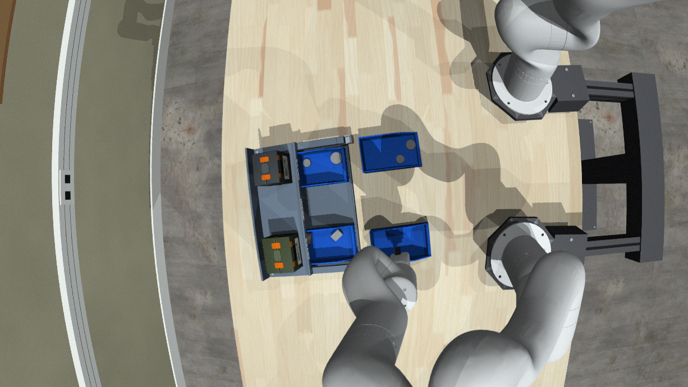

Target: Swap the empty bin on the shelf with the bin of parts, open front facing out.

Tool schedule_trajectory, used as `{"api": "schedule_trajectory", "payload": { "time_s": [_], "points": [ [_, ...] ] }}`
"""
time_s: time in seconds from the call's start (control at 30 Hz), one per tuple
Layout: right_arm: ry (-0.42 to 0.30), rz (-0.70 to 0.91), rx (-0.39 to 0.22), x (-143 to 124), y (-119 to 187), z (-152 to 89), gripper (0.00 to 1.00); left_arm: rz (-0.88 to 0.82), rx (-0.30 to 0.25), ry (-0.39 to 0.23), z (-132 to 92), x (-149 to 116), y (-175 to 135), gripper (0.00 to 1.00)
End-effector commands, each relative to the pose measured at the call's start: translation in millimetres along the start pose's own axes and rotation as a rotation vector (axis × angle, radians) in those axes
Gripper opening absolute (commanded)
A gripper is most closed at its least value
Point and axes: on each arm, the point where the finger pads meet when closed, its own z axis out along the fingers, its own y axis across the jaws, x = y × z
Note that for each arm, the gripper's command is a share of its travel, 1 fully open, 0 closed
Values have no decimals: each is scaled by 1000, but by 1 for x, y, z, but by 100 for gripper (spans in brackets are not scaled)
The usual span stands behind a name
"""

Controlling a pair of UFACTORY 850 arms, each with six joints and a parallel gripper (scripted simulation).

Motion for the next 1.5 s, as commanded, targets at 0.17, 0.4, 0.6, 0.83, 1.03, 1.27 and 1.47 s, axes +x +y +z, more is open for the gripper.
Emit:
{"api": "schedule_trajectory", "payload": {
  "time_s": [0.17, 0.4, 0.6, 0.83, 1.03, 1.27, 1.47],
  "points": [
    [2, 0, 0, 0, 0, -1, 100, 0, 1, -1, -4, 1, 0, 27],
    [2, 0, 0, 0, 0, -1, 100, 0, 1, -1, -6, 1, 0, 27],
    [2, 0, 0, 0, 0, -1, 100, 0, 1, -1, -6, 1, 0, 27],
    [2, 0, 0, 0, 0, -1, 100, 0, 1, -1, -7, 1, 0, 27],
    [2, 0, 0, 0, 0, -1, 100, 0, 1, -1, -7, 1, 0, 0],
    [2, 0, 0, 0, 0, -1, 100, 0, 1, -1, -7, 1, 0, 0],
    [2, 0, 0, 0, 0, -1, 100, 0, 1, -1, -7, 1, 0, 0]
  ]
}}
